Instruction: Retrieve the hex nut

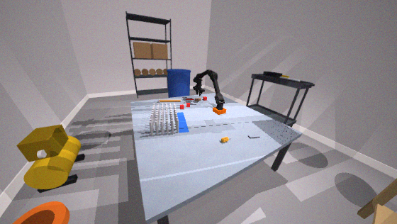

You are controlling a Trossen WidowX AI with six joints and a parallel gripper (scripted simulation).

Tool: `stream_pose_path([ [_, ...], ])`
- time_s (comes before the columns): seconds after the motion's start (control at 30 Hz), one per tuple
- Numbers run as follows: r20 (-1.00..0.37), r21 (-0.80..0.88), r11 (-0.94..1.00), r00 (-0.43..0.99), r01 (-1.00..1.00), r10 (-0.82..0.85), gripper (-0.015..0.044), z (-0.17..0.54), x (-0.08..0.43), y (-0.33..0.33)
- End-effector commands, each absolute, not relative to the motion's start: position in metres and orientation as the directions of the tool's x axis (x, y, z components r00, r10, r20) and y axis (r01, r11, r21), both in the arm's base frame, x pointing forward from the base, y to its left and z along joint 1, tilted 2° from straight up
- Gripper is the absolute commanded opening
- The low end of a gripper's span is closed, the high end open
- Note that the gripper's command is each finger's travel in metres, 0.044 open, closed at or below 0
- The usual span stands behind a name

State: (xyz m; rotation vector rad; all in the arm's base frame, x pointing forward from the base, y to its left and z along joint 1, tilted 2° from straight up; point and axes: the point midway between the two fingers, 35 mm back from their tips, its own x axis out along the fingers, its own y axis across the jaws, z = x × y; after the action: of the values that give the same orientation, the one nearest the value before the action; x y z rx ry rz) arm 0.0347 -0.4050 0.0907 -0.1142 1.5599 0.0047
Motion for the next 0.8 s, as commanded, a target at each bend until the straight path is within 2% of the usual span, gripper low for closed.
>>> stream_pose_path([
  [0.0,-0.998,-0.068,0.994,0.008,-0.081,-0.068,0.028,0.085,0.035,-0.406],
  [0.77,-0.998,-0.068,0.994,0.008,-0.081,-0.068,0.028,0.048,0.036,-0.409],
])
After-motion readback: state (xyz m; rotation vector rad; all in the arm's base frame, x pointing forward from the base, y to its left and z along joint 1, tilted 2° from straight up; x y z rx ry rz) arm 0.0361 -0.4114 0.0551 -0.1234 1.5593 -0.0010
